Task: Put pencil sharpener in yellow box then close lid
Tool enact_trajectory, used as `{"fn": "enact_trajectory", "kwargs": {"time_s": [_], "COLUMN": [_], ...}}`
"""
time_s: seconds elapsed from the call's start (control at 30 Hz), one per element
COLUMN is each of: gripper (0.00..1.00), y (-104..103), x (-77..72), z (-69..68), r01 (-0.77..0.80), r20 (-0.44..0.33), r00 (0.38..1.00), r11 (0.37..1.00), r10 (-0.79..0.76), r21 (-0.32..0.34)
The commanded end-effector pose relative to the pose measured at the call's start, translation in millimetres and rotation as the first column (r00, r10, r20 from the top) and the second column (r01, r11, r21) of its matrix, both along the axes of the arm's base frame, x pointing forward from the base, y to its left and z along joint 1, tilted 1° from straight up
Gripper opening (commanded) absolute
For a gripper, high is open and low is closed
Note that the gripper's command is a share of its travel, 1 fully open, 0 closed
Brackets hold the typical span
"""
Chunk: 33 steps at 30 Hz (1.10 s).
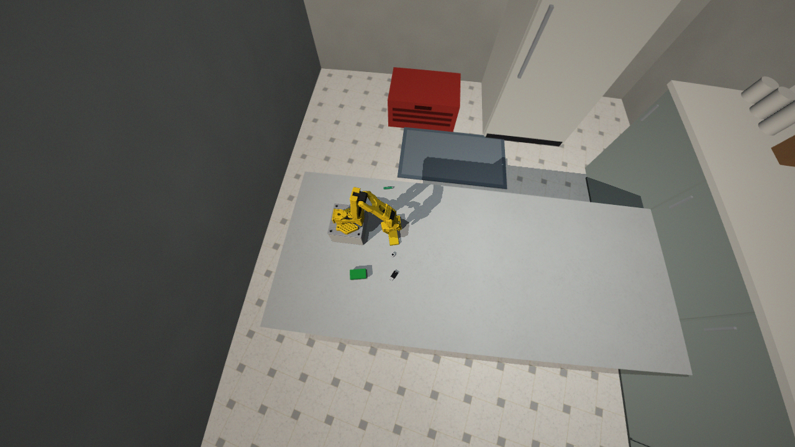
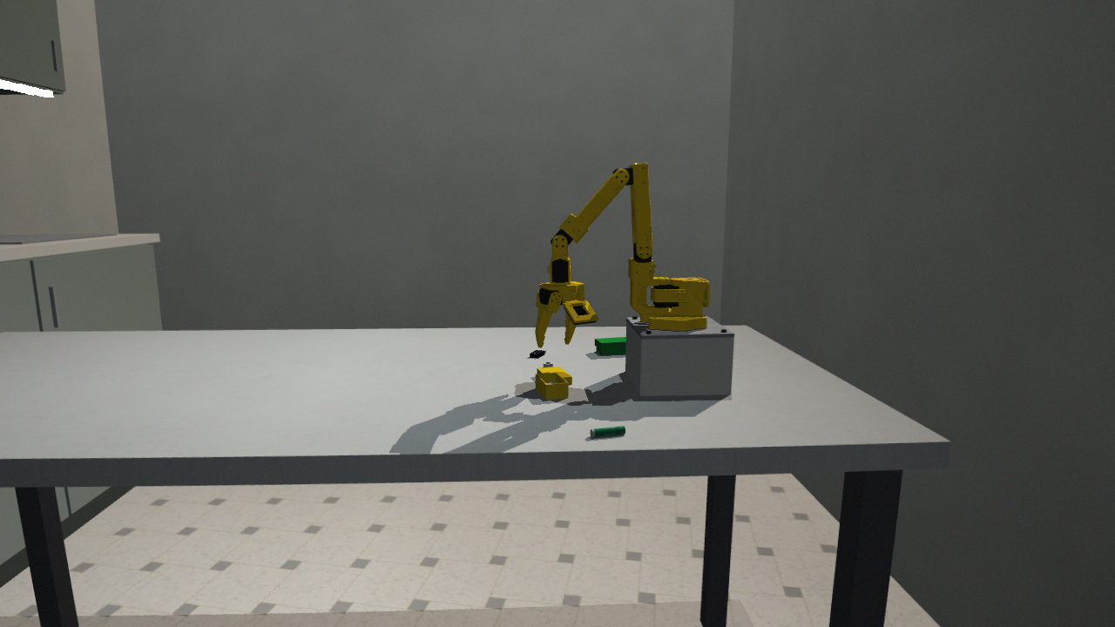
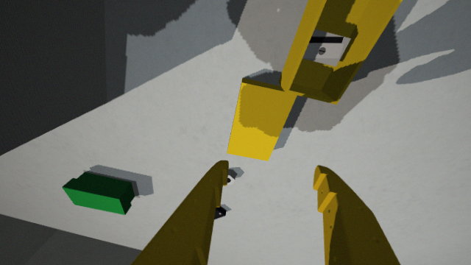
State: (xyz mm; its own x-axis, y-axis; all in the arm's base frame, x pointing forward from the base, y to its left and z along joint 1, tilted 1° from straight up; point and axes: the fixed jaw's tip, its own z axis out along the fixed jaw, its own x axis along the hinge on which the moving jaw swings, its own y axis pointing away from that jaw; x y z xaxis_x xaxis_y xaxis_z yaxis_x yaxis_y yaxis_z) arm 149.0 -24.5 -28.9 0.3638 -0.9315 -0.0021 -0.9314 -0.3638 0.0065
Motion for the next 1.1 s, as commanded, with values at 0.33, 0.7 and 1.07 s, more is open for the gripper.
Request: {"fn": "enact_trajectory", "kwargs": {"time_s": [0.33, 0.7, 1.07], "gripper": [0.29, 0.29, 0.29], "y": [-5.4, -5.4, -5.4], "x": [-2.5, -2.5, -2.5], "z": [1.2, 1.2, 1.2], "r01": [0.162, 0.162, 0.162], "r20": [0.017, 0.017, 0.017], "r00": [0.987, 0.987, 0.987], "r11": [0.987, 0.987, 0.987], "r10": [-0.162, -0.162, -0.162], "r21": [0.000, 0.000, 0.000]}}
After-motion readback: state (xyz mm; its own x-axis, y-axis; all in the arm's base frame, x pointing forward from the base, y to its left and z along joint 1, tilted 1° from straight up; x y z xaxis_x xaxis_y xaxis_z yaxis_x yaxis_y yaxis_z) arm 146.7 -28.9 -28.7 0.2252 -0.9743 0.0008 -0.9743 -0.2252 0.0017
